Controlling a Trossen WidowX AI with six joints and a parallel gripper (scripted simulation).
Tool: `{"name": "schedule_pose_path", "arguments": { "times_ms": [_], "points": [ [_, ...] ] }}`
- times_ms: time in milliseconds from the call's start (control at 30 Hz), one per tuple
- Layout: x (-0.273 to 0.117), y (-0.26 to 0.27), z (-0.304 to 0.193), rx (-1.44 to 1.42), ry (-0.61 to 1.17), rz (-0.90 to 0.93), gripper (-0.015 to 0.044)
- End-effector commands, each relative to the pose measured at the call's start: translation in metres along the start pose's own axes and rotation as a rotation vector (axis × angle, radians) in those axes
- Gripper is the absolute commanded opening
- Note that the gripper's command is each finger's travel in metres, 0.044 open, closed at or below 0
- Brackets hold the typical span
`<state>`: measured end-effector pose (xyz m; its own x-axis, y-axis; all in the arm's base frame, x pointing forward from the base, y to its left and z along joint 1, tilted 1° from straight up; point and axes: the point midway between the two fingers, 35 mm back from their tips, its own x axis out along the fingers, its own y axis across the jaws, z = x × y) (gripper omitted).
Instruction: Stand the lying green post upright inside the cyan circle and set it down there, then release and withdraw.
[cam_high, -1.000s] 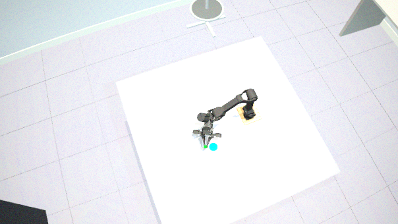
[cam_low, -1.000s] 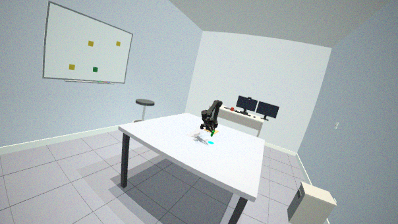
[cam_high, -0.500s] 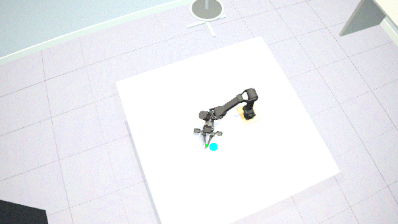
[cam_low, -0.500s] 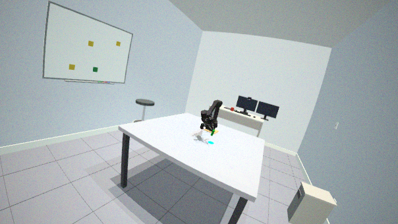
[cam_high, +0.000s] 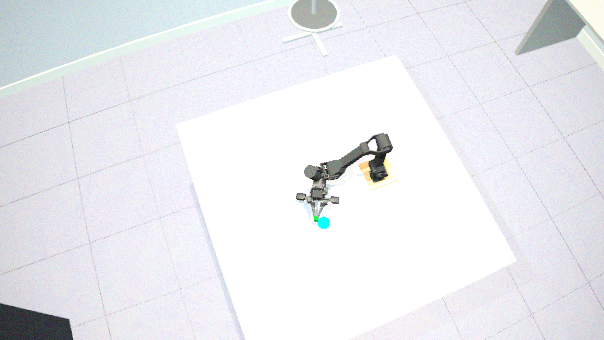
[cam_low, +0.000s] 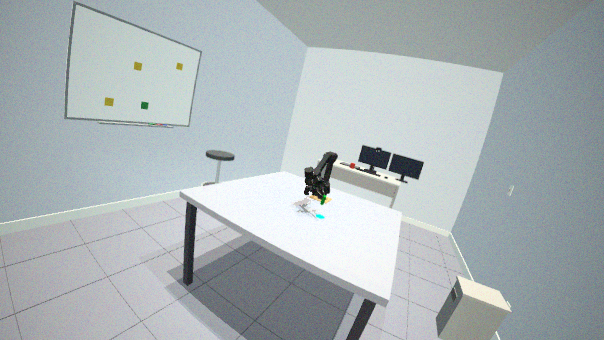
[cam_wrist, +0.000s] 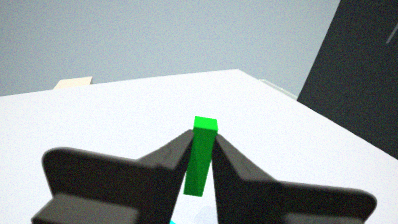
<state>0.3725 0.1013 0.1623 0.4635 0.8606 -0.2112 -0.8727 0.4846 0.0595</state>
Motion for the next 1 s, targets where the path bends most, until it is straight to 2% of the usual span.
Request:
{"name": "schedule_pose_path", "arguments": {
  "times_ms": [0, 967],
  "points": [
    [-0.003, 0.004, 0.000, -0.003, -0.017, 0.012, 0.0023],
    [-0.026, 0.028, -0.004, -0.066, -0.119, 0.079, 0.0023]
  ]
}}
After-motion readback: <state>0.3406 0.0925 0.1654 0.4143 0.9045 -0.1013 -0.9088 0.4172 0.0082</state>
